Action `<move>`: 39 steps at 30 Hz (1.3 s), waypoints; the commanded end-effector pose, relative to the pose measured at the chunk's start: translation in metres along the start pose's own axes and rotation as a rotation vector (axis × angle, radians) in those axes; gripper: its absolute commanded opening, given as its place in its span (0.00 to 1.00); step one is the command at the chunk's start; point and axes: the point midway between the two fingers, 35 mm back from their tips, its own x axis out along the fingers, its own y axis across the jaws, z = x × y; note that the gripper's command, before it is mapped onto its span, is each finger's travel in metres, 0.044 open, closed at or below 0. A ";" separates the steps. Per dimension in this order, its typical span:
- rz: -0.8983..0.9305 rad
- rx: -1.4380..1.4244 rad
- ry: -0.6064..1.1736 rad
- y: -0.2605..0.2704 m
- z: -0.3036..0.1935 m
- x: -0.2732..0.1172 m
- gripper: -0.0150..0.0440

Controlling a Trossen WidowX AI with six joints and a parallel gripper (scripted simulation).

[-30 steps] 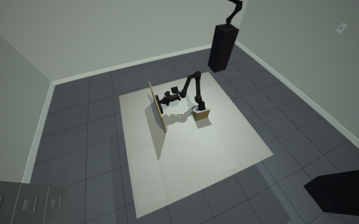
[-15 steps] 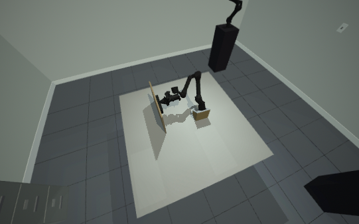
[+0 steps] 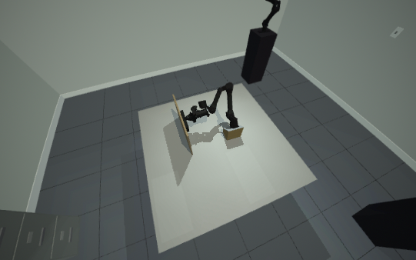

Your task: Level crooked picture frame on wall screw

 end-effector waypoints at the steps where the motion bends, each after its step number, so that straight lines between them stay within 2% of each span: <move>1: 0.015 0.002 -0.006 0.003 0.003 -0.001 0.25; 39: 0.015 0.002 -0.006 0.003 0.009 -0.001 0.25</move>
